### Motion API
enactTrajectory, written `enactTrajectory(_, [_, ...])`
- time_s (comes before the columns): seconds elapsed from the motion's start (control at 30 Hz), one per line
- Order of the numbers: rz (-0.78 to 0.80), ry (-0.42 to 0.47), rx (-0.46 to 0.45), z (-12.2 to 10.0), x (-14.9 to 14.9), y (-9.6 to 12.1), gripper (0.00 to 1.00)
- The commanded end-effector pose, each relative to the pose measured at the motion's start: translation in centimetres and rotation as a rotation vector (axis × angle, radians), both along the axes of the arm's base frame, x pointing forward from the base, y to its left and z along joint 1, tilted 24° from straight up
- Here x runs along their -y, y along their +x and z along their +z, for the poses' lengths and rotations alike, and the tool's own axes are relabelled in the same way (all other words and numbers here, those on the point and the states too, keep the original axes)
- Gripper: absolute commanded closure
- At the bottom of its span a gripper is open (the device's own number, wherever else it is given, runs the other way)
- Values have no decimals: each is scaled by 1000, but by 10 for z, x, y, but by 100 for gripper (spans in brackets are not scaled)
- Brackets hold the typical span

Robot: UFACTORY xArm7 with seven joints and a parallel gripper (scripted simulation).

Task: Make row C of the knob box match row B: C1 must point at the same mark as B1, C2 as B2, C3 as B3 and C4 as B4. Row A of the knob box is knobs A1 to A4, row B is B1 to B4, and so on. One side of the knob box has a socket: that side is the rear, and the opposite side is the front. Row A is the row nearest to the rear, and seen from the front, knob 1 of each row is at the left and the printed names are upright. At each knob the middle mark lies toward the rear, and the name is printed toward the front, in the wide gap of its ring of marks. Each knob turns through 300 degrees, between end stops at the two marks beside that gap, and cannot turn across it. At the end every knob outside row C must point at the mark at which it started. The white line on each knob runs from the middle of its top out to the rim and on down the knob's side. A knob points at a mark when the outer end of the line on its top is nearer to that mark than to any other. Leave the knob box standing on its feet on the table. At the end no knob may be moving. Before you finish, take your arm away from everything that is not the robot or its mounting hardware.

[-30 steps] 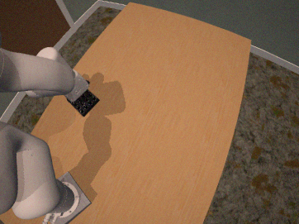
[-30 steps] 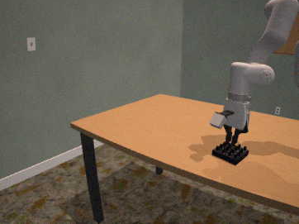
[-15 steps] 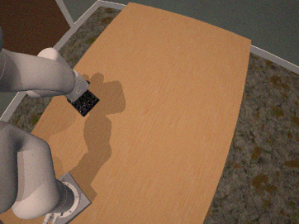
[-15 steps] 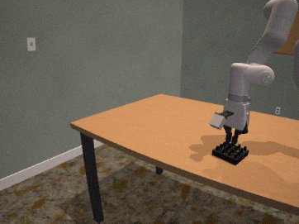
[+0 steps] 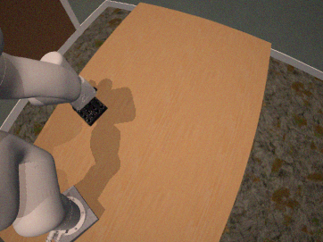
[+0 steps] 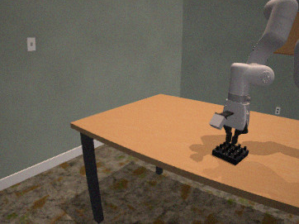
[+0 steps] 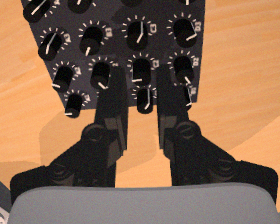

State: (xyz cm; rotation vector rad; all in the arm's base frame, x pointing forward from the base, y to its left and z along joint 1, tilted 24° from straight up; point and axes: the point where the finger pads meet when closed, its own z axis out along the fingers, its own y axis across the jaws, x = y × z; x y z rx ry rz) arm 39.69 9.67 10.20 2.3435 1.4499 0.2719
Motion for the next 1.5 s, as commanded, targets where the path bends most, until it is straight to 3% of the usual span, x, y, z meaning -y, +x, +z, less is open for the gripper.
enactTrajectory(0.0, [1,1,2,1,-1,1,81])
enactTrajectory(1.47, [1,1,2,-10,2,5,81])
